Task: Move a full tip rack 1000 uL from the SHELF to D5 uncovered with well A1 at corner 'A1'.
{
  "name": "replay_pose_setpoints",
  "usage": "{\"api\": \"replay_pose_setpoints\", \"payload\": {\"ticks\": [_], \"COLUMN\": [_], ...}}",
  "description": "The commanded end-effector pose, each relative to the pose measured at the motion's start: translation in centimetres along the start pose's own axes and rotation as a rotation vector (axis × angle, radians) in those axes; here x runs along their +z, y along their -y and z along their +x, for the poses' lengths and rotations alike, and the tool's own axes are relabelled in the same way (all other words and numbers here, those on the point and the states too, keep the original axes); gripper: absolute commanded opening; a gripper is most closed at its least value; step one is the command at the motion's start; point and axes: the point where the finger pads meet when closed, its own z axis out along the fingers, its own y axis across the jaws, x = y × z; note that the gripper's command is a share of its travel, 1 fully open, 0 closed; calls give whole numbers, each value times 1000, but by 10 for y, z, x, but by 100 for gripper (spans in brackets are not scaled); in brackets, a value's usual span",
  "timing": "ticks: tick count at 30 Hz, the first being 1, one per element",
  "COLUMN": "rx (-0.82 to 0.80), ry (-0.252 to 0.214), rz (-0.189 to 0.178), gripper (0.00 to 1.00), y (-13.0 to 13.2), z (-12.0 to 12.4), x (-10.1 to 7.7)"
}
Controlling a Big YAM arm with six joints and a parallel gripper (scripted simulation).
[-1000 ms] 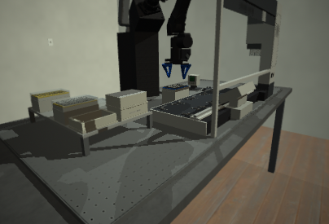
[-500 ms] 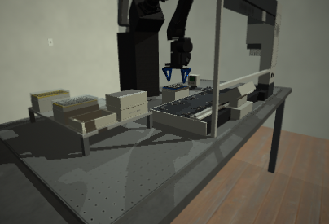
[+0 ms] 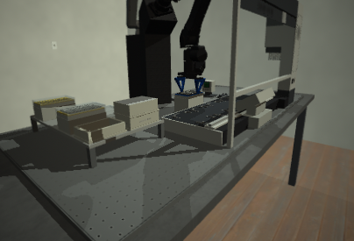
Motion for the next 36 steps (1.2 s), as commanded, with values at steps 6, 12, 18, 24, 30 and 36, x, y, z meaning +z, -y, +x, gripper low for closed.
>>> {"api": "replay_pose_setpoints", "payload": {"ticks": [6,12,18,24,30,36], "rx": [-8,-8,-8,-8,-5,-5], "ry": [-5,-5,-4,-4,9,9], "rz": [-8,-8,-9,-10,-20,-20], "gripper": [100,100,100,100,100,0], "y": [-7,-8,-8,-8,-11,-11], "z": [4,4,4,4,-3,-3], "x": [13,22,32,37,29,29]}}
